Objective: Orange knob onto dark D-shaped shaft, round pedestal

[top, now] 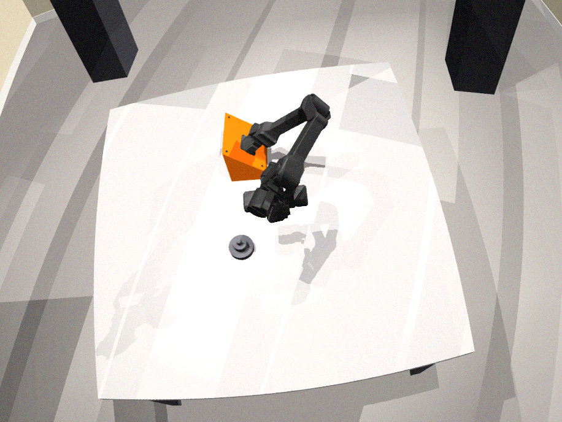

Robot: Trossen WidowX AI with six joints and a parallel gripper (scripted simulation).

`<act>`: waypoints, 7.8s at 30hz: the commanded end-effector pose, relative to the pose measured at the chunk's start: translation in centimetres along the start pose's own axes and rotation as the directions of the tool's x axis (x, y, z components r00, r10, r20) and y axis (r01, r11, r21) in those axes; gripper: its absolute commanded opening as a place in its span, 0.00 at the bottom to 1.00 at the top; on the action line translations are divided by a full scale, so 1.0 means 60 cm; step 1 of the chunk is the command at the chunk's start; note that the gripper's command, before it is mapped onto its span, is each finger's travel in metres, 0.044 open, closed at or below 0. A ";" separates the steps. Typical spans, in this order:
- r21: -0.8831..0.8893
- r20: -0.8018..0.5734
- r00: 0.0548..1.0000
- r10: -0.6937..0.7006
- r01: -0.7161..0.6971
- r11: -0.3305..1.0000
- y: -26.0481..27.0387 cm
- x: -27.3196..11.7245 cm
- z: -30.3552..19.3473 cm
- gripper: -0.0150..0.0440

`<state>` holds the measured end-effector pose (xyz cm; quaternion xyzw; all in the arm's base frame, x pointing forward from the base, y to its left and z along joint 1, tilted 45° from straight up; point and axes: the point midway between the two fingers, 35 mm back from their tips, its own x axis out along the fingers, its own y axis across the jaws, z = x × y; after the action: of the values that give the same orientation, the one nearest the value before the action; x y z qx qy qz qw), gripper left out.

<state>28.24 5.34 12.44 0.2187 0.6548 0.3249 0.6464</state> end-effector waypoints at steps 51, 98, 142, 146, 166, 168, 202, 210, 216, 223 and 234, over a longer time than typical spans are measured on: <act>-0.009 0.012 1.000 -0.009 0.009 1.000 -0.231 0.074 0.082 0.25; -0.220 0.012 1.000 -0.008 0.011 0.975 -0.230 0.101 0.081 0.25; -0.220 0.012 1.000 -0.009 0.011 0.975 -0.233 0.103 0.084 0.25; -0.305 0.012 1.000 -0.009 0.012 0.952 -0.233 0.102 0.084 0.25; -0.418 0.012 1.000 -0.008 0.013 0.908 -0.232 0.110 0.084 0.25; -0.418 0.012 1.000 -0.008 0.013 0.908 -0.231 0.110 0.084 0.25; -0.598 0.012 1.000 -0.008 0.014 0.802 -0.234 0.111 0.083 0.25; -0.598 0.012 1.000 -0.008 0.014 0.802 -0.231 0.105 0.084 0.25; -0.640 0.012 1.000 -0.008 0.014 0.769 -0.228 0.102 0.085 0.25; -0.751 0.012 1.000 -0.008 0.015 0.660 -0.227 0.105 0.086 0.25; -0.751 0.012 1.000 -0.008 0.015 0.660 -0.233 0.107 0.084 0.25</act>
<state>34.60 1.06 -1.69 -0.0683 0.4653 0.5604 0.6818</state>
